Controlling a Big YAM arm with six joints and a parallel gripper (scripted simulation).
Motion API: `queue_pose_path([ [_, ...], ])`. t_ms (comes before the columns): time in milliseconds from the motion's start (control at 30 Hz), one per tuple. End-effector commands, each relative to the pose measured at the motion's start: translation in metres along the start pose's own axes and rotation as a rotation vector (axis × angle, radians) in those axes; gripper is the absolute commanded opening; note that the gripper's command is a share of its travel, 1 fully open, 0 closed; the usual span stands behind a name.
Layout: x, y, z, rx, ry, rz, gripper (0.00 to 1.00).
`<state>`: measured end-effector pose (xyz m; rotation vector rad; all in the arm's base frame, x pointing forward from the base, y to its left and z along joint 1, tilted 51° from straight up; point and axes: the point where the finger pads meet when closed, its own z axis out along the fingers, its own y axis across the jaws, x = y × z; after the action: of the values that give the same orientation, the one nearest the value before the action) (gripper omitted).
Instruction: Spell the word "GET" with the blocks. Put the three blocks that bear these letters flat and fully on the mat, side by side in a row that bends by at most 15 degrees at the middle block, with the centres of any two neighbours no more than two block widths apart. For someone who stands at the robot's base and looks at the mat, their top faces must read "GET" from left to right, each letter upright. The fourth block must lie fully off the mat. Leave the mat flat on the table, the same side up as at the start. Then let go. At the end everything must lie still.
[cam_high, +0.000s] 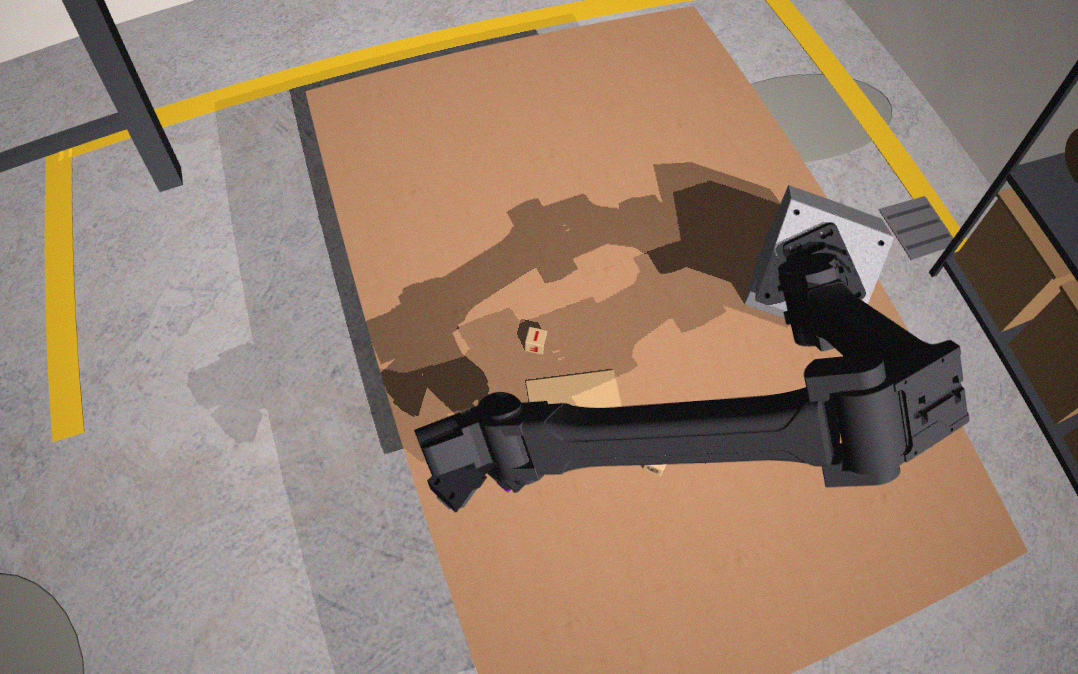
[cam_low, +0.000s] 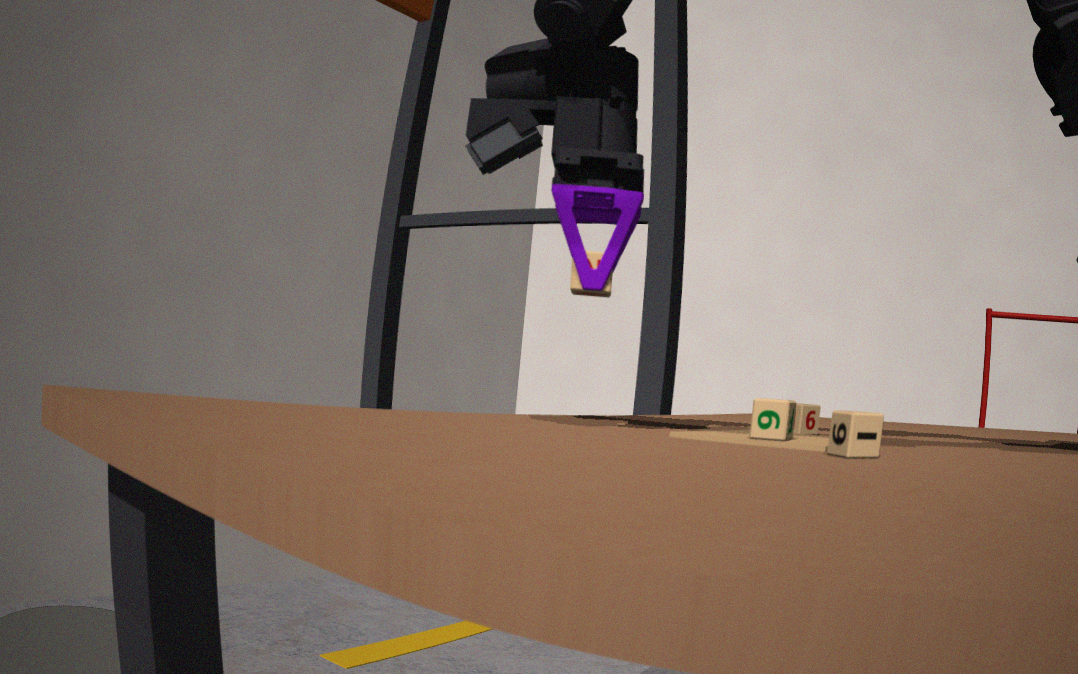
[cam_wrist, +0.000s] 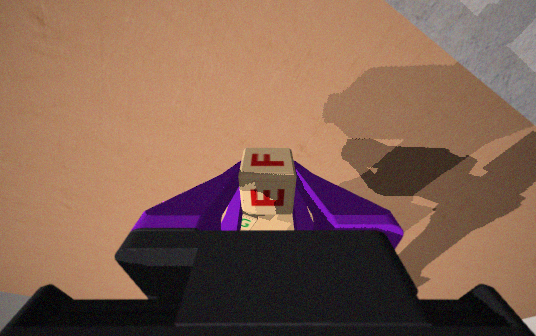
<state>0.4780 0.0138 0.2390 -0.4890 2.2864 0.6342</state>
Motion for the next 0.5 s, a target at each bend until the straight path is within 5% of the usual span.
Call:
queue_pose_path([
  [0,0.012,-0.012,-0.015,0.036,-0.043,0.272,0.26],
  [67,0.012,-0.012,-0.015,0.036,-0.043,0.272,0.26],
  [467,0.115,-0.019,-0.012,-0.022,0.005,1.013,0.26],
])
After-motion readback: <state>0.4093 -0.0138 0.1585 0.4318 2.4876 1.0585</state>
